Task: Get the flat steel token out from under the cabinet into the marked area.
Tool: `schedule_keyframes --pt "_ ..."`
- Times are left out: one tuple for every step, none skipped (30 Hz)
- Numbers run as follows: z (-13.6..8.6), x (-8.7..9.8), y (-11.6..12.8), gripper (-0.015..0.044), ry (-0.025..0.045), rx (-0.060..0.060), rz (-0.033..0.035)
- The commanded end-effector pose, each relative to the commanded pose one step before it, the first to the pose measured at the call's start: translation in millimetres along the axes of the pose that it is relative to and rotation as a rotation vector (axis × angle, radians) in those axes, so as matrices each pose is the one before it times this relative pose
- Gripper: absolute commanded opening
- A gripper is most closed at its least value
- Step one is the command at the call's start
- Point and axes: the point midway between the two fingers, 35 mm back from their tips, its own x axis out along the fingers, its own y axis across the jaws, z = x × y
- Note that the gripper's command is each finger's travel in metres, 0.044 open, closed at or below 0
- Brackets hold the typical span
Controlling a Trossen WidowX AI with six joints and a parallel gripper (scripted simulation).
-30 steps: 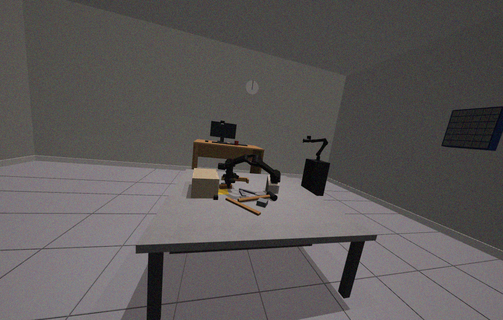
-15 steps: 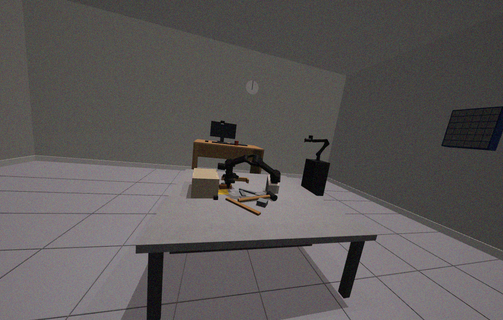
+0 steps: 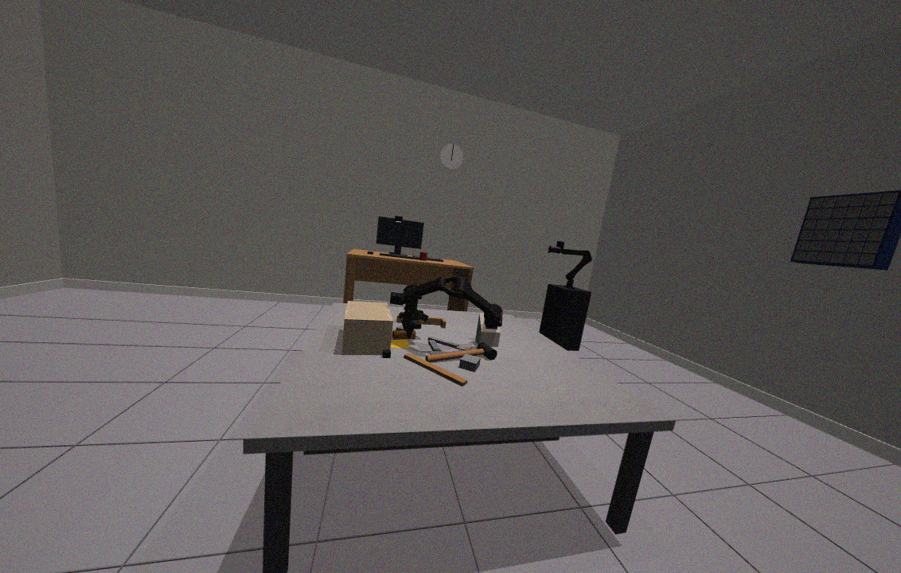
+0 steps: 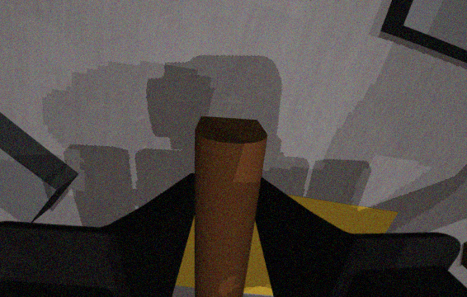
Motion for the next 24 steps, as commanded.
schedule_keyframes --pt "-1.39 0.94 -9.30 0.0000 0.00386 -0.0027 -0.01207" --pt "0.00 0.00 -0.63 0.0000 0.00000 0.0000 -0.00002" --pt "0.00 0.00 -0.63 0.0000 0.00000 0.0000 -0.00002" --pt "0.00 0.00 -0.63 0.0000 0.00000 0.0000 -0.00002" --pt "0.00 0.00 -0.63 0.0000 0.00000 0.0000 -0.00002" --pt "0.00 0.01 -0.64 0.0000 0.00000 0.0000 -0.00002" --pt "0.00 0.01 -0.64 0.0000 0.00000 0.0000 -0.00002" --pt "0.00 0.01 -0.64 0.0000 0.00000 0.0000 -0.00002" --pt "0.00 0.00 -0.62 0.0000 0.00000 0.0000 -0.00002" --pt "-0.01 0.00 -0.59 0.0000 0.00000 0.0000 -0.00002" --pt "-0.01 0.00 -0.57 0.0000 0.00000 0.0000 -0.00002" --pt "-0.01 0.00 -0.56 0.0000 0.00000 0.0000 -0.00002" --pt "-0.01 0.00 -0.56 0.0000 0.00000 0.0000 -0.00002" --pt "-0.01 0.00 -0.56 0.0000 0.00000 0.0000 -0.00002" --pt "0.00 0.00 -0.56 0.0000 0.00000 0.0000 -0.00002" --pt "0.00 0.00 -0.56 0.0000 0.00000 0.0000 -0.00002" --pt "0.00 0.00 -0.56 0.0000 0.00000 0.0000 -0.00002" --pt "0.00 0.02 -0.70 0.0000 0.00000 0.0000 -0.00003" --pt "0.00 0.01 -0.30 0.0000 0.00000 0.0000 -0.00001" --pt "0.00 0.00 0.00 0.0000 0.00000 0.0000 0.00000" --pt "0.00 0.00 0.00 0.0000 0.00000 0.0000 0.00000" --pt "0.00 0.00 0.00 0.0000 0.00000 0.0000 0.00000" --pt "0.00 0.00 0.00 0.0000 0.00000 0.0000 0.00000" --pt "0.00 0.00 0.00 0.0000 0.00000 0.0000 0.00000"
